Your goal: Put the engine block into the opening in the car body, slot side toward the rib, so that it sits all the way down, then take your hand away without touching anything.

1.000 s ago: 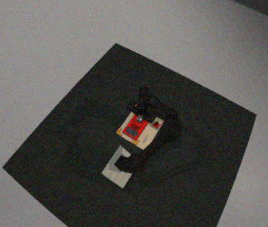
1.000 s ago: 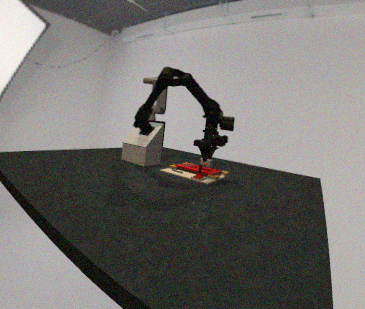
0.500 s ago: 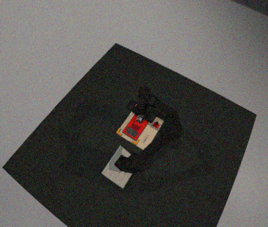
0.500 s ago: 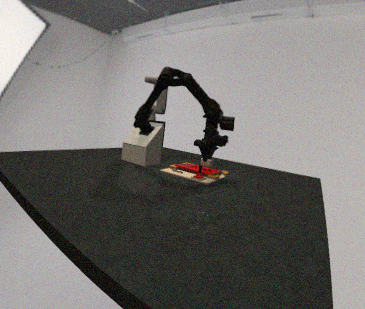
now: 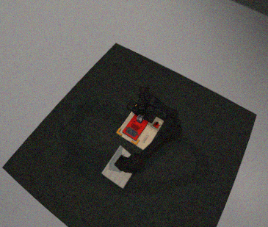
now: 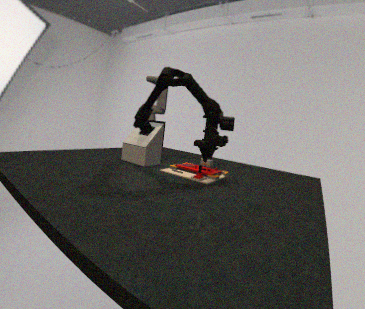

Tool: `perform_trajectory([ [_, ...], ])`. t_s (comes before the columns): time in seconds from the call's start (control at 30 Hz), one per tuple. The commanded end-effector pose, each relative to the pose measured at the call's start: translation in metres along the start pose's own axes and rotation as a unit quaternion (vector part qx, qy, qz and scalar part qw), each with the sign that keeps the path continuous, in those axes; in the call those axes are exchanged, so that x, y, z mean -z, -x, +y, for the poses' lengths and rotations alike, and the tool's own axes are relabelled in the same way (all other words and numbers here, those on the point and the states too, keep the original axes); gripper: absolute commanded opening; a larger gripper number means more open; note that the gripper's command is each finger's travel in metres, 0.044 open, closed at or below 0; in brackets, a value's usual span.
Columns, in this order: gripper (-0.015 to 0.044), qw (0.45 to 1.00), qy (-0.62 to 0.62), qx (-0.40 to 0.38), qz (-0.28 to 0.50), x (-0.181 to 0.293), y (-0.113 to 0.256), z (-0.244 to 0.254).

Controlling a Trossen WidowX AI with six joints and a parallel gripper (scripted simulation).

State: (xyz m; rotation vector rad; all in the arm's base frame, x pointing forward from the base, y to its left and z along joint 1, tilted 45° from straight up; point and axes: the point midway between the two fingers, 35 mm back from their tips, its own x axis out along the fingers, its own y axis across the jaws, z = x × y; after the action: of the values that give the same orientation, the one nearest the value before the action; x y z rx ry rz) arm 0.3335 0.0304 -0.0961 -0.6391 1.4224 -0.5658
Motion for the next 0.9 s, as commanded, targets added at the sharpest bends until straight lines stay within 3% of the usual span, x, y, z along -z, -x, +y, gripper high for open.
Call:
perform_trajectory([
  [0.0,0.016,1.0,-0.003,-0.001,0.0,0.0004,-0.0012,0.0005],
  [0.87,0.016,1.0,0.001,-0.001,0.0,0.0004,-0.0077,0.0002],
])
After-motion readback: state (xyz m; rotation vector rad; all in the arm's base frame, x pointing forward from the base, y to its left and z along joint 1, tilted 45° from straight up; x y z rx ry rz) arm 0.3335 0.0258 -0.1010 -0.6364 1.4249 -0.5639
